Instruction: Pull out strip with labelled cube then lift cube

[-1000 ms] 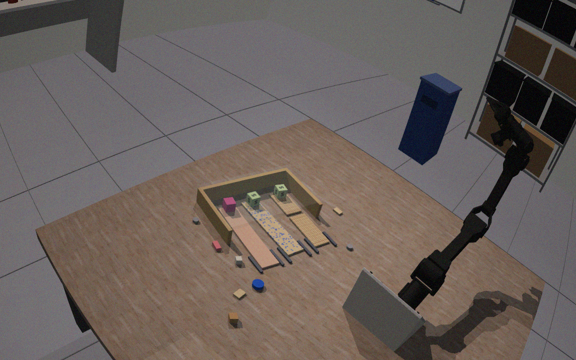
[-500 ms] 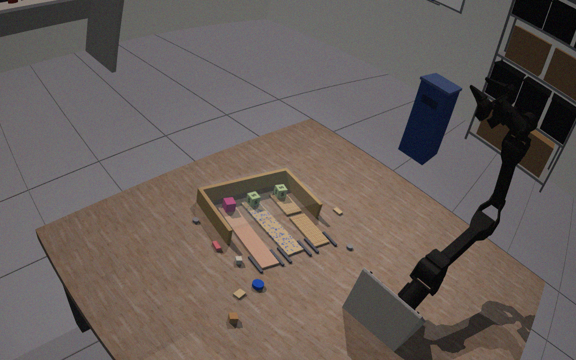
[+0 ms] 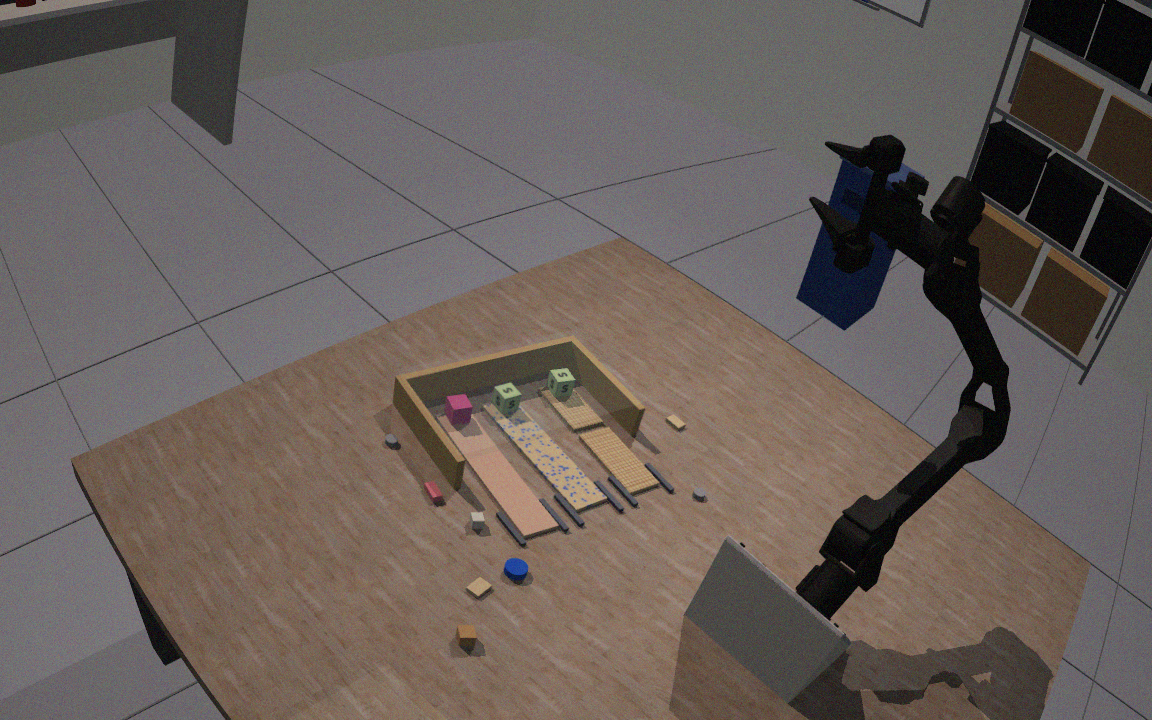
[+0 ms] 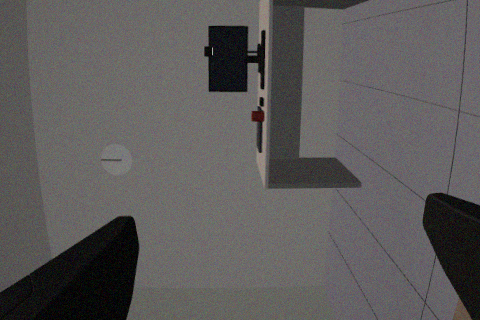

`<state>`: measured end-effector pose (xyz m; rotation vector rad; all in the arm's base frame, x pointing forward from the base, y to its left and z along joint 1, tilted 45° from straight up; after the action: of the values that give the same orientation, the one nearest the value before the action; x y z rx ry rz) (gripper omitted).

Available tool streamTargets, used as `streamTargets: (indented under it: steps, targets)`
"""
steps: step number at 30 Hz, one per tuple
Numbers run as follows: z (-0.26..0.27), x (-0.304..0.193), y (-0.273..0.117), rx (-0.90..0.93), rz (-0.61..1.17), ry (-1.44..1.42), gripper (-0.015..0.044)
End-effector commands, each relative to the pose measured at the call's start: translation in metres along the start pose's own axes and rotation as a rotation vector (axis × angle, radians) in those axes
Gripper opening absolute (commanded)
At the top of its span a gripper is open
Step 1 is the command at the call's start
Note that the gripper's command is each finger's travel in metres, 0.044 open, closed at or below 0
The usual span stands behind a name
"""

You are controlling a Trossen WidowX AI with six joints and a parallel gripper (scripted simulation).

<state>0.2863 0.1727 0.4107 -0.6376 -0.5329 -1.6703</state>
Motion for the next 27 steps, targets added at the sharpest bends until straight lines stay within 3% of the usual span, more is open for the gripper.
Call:
streamTargets:
  steps: [1, 9, 17, 27]
  targets:
    - [-0.042, -0.039, 0.023, -0.083, 0.03, -0.265, 0.04]
    - [-0.16, -0.107, 0.052, -0.269, 0.182, -0.846, 0.04]
    - [-0.291, -0.139, 0.043, -0.435, 0.449, -1.36, 0.04]
    - [-0.302, -0.14, 0.041, -0.447, 0.477, -1.399, 0.04]
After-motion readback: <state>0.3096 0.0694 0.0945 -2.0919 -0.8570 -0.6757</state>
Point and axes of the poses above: the point midway between the two fingers, 35 mm back from their tips, its own y axis out along the fingers, its own z axis across the jaws, x = y × z, the point moved 2 cm from there along -y, back along the fingers, and after that the axes turned 7 degrees about y, right-handed, at the moved point
